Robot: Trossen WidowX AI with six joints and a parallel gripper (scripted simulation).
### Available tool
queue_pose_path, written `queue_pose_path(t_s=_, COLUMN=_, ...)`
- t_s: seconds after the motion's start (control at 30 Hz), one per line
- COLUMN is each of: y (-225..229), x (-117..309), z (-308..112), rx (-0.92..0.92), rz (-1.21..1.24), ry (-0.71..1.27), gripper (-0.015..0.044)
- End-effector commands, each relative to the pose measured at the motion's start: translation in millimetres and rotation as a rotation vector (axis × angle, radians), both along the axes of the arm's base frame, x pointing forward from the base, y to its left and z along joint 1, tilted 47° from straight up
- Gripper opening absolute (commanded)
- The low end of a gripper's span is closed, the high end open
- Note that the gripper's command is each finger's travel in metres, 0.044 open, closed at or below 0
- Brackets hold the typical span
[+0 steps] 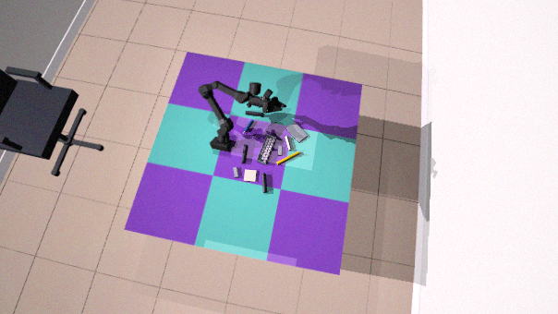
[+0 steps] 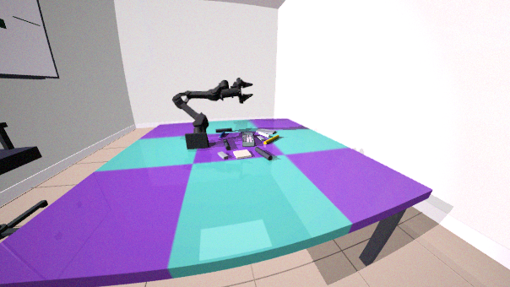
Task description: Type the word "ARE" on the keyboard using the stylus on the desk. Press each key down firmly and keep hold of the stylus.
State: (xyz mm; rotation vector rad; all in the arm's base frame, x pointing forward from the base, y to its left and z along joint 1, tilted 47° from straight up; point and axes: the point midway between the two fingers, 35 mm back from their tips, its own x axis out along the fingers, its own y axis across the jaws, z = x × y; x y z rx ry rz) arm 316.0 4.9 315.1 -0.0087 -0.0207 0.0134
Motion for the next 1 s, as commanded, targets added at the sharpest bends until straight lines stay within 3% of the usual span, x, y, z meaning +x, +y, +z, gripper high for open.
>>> queue_pose_path(t_s=0.0, y=0.7, x=1.4, z=-2.4, rx=-0.002, rz=0.005, ry=0.012, gripper=0.0414)
queue_pose_path(t_s=0.27, y=28.3, x=30.1, z=-110.5, rx=0.001, rz=0.235, ry=0.566, gripper=0.0204)
queue_pose_path(t_s=0.53, y=60.0, x=-1.8, z=-205.1, rx=0.228, rz=0.512, ry=1.191, gripper=0.0000)
queue_pose_path(t_s=0.73, y=80.7, x=-33.7, z=-228.4, rx=0.552, rz=0.659, ry=1.578, gripper=0.0000)
queue_pose_path(t_s=0.97, y=82.7, x=-36.1, z=-228.9, rx=0.594, rz=0.669, ry=1.615, gripper=0.0000)
